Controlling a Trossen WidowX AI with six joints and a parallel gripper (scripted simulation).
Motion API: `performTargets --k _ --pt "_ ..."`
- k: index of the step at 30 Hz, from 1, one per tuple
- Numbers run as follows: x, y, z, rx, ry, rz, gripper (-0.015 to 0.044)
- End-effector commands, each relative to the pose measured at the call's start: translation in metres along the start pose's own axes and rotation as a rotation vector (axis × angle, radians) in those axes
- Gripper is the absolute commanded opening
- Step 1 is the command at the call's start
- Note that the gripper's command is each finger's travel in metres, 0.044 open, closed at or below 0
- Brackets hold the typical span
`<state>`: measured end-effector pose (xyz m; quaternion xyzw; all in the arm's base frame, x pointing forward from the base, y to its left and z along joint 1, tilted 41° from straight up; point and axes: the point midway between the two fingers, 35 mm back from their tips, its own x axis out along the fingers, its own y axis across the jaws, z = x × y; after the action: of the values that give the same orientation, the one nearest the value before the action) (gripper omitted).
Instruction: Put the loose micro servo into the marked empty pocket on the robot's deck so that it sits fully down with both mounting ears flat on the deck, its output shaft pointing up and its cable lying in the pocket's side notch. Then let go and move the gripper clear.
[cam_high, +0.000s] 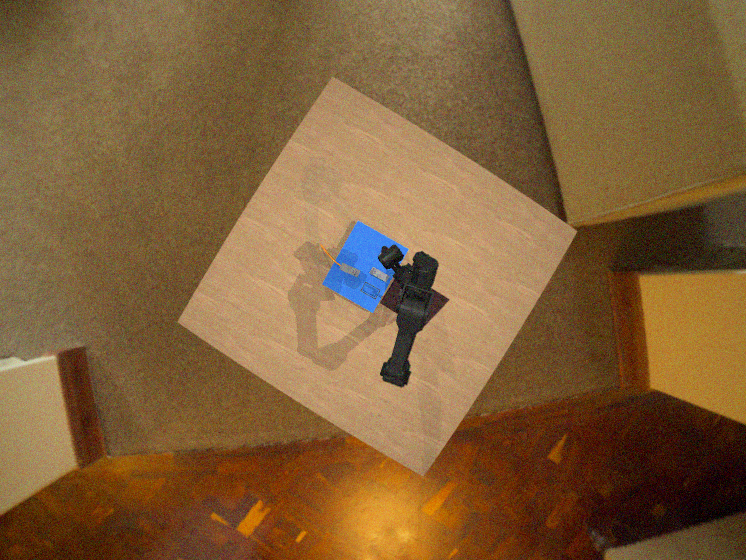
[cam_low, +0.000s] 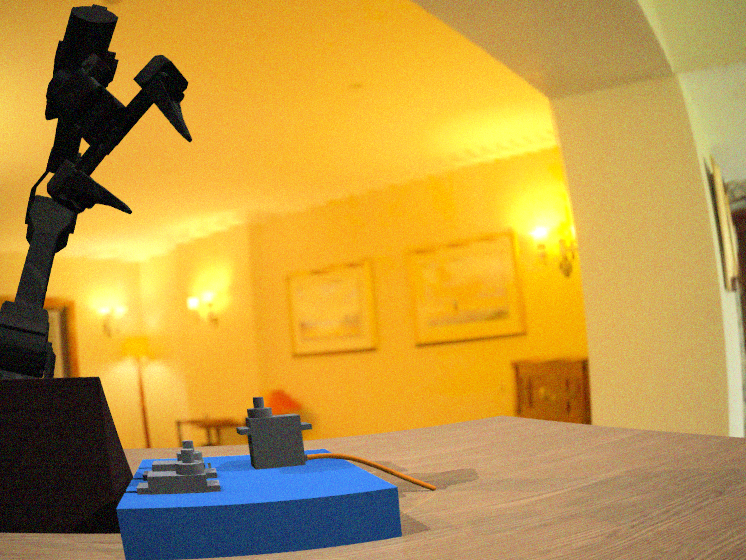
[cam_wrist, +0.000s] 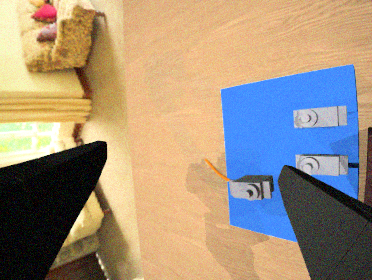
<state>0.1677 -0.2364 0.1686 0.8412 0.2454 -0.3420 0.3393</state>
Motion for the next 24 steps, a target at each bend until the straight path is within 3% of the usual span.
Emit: performTargets --k 1,24 --pt "0.022 0.005 -0.012 0.101 0.032 -0.073 0.0440" --pt "0.130 -0.007 -0.095 0.633 -0.006 -0.489 0.0440"
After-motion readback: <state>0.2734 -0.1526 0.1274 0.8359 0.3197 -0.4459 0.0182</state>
